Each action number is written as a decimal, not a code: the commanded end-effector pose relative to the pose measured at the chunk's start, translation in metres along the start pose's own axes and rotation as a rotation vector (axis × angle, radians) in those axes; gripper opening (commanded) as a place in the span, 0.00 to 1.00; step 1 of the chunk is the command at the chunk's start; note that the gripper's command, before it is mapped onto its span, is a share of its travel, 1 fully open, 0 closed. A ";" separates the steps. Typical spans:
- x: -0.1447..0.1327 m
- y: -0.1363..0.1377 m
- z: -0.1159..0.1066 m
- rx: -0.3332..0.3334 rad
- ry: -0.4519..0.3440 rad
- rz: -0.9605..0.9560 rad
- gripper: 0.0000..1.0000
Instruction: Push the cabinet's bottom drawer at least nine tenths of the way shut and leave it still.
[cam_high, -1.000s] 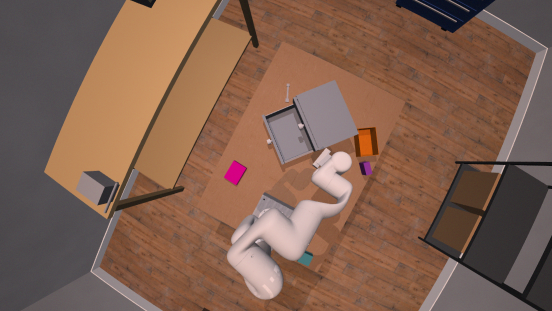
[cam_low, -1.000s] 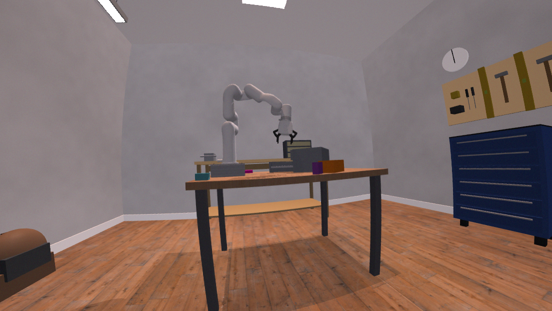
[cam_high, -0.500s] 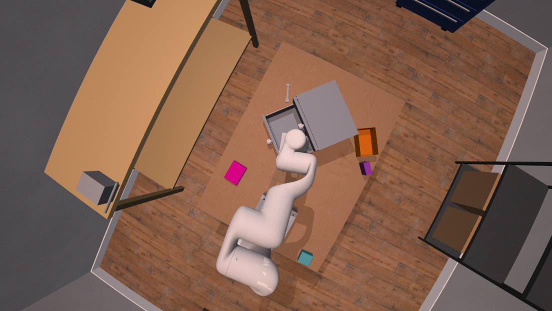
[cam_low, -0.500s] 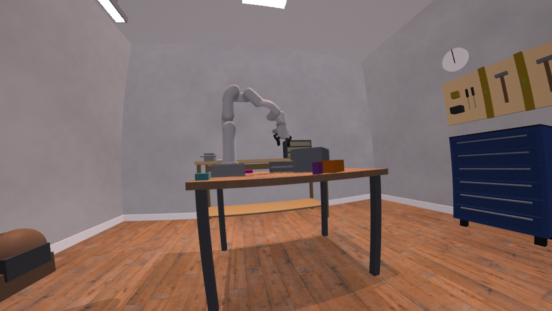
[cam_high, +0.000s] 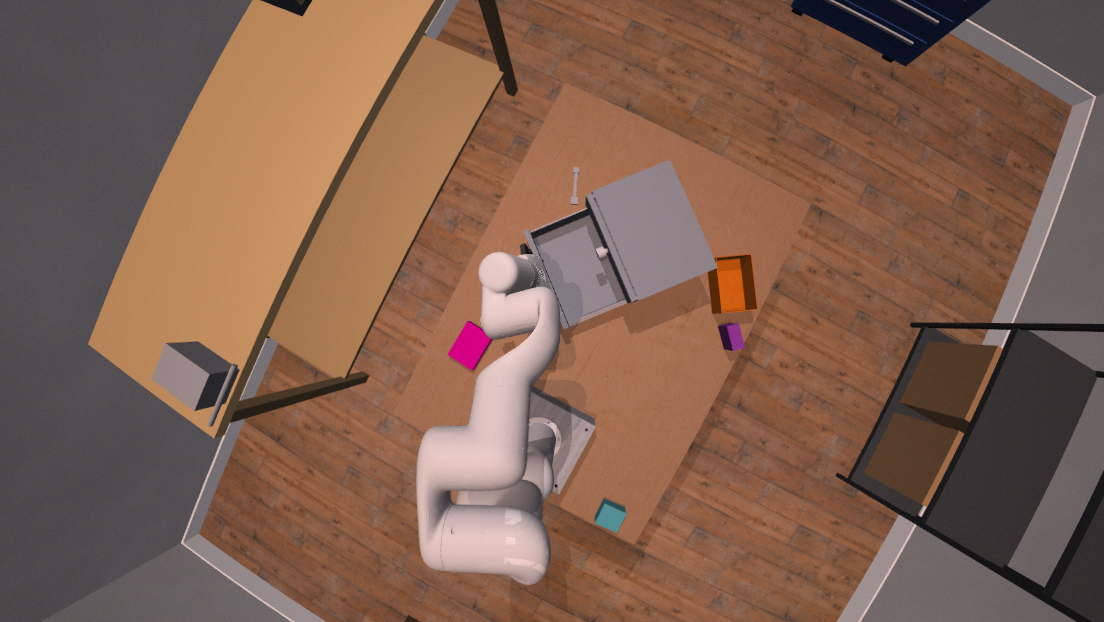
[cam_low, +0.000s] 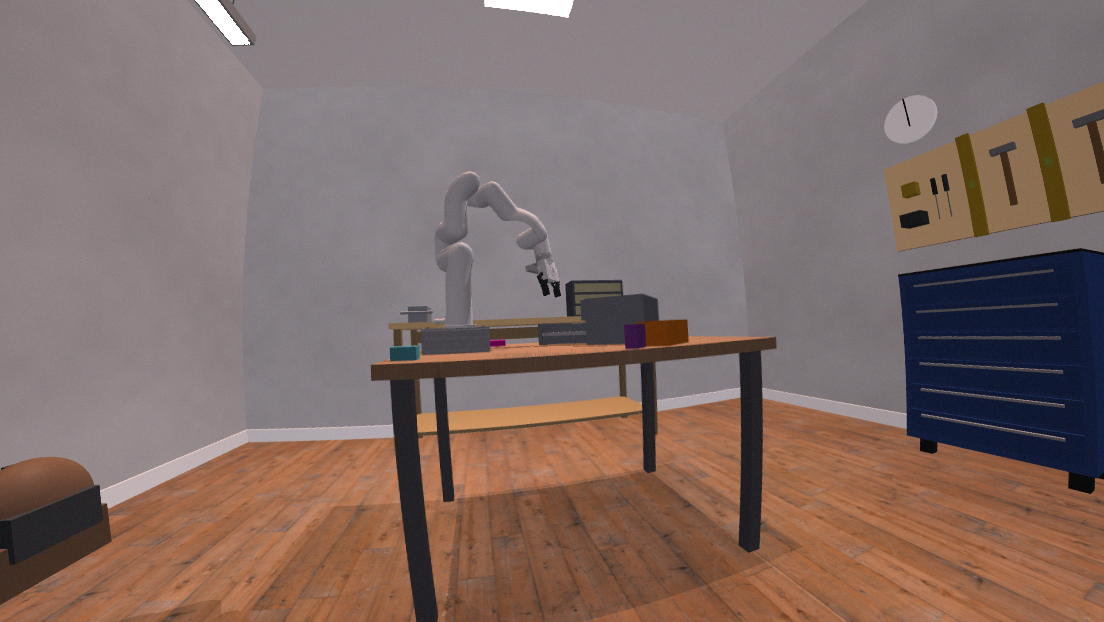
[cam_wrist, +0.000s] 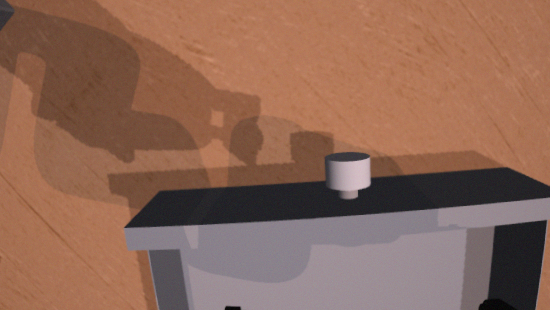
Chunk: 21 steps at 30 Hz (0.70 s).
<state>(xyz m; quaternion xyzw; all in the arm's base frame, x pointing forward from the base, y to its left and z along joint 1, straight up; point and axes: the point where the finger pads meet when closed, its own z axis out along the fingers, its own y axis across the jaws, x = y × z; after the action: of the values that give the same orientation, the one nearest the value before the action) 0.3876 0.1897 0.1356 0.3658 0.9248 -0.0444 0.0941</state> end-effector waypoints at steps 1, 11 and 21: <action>0.023 0.016 -0.007 -0.027 -0.006 -0.072 1.00; 0.024 0.016 -0.007 -0.027 -0.006 -0.073 1.00; 0.026 0.016 0.008 -0.029 -0.003 -0.073 1.00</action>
<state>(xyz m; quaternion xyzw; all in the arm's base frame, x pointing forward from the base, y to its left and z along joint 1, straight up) 0.3799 0.2172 0.1286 0.3305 0.9380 -0.0369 0.0981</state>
